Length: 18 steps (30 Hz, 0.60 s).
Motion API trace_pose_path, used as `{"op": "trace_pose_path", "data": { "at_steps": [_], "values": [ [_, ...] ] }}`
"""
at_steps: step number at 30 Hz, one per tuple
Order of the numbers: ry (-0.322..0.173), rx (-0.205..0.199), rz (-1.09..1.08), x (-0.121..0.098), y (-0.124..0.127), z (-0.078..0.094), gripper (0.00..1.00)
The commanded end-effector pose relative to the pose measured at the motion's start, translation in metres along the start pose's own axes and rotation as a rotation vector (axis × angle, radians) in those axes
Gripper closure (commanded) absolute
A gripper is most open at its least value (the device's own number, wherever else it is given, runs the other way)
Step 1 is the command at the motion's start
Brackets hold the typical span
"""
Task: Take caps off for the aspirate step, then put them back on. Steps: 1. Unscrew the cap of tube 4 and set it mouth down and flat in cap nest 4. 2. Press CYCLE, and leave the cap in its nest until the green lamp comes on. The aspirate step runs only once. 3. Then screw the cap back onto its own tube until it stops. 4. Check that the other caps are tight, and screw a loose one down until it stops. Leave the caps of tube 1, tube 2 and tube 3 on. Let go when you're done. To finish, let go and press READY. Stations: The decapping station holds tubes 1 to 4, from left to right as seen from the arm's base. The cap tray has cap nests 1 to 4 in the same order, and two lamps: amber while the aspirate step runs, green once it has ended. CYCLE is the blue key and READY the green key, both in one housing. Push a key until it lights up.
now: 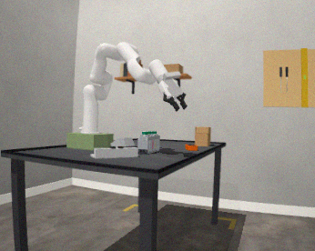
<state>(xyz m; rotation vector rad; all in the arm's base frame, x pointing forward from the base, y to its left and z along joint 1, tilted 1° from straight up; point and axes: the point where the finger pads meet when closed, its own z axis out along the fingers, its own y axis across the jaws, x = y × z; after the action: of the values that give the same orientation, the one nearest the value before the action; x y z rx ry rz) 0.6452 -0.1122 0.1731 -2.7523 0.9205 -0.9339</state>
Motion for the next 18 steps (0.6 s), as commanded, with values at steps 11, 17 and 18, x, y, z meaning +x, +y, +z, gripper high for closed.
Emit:
{"op": "trace_pose_path", "data": {
  "at_steps": [11, 17, 18],
  "values": [
    [-0.103, -0.029, -0.105, -0.025, -0.009, -0.034, 0.54],
    [-0.154, -0.042, -0.157, -0.038, -0.011, -0.049, 0.54],
    [-0.177, -0.047, -0.180, -0.041, -0.011, -0.053, 0.54]
  ]
}}
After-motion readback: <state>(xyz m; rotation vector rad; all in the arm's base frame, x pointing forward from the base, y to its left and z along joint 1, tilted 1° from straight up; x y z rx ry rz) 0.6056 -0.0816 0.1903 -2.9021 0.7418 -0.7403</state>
